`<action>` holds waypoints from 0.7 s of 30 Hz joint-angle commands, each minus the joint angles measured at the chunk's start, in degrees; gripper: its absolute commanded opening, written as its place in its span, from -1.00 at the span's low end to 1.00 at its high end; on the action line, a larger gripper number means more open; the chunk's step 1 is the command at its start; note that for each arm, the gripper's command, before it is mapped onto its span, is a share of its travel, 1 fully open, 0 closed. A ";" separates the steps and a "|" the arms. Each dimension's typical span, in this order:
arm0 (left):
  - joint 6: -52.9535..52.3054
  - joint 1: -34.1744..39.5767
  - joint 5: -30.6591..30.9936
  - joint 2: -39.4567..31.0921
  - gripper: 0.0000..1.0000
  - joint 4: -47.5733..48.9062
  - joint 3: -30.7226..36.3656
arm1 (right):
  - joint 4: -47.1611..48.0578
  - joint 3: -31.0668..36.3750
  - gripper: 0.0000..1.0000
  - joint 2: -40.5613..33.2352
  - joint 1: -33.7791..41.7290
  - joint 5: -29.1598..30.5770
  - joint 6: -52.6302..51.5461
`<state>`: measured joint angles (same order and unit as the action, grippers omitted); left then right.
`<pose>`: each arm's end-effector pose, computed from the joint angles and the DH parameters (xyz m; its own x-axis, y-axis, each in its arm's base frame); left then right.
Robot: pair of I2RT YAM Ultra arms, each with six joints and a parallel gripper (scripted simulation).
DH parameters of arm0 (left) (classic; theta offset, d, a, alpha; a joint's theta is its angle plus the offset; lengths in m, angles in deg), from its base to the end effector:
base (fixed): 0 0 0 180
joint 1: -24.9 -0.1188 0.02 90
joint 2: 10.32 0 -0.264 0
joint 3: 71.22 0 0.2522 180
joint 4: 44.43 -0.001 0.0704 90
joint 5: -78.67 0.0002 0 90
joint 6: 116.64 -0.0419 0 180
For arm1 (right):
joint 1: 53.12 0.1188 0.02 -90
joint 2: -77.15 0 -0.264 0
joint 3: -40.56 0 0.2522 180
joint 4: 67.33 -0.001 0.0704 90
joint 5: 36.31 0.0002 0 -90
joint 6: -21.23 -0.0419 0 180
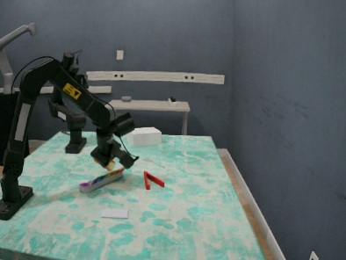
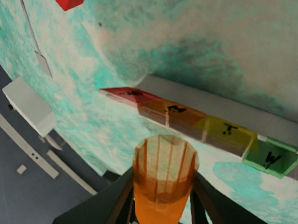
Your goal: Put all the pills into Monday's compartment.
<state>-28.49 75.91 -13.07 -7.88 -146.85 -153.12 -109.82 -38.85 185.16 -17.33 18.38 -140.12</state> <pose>-0.0576 0.0747 0.3340 -0.2208 0.3240 -0.9199 0.7668 0.6405 0.0416 0.2746 0.2291 0.1501 -0.8415 0.3465 0.4145 0.5259 0.7008 0.4819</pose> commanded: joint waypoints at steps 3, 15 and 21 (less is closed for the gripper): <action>-0.32 -0.17 0.04 1.32 1.00 0.77 -0.43 | -0.23 -2.17 -0.28 -0.46 -0.16 -0.92 0.64; -0.32 -0.17 0.04 1.32 1.00 0.77 -0.43 | -2.00 -3.51 -0.28 0.82 -1.45 -3.88 1.00; -0.32 -0.17 0.04 1.32 1.00 0.77 -0.43 | -1.51 -3.53 -0.28 0.80 -1.41 -3.89 1.05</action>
<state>-28.49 75.91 -13.07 -7.88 -146.85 -153.12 -111.27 -40.27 186.36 -18.75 15.54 -139.75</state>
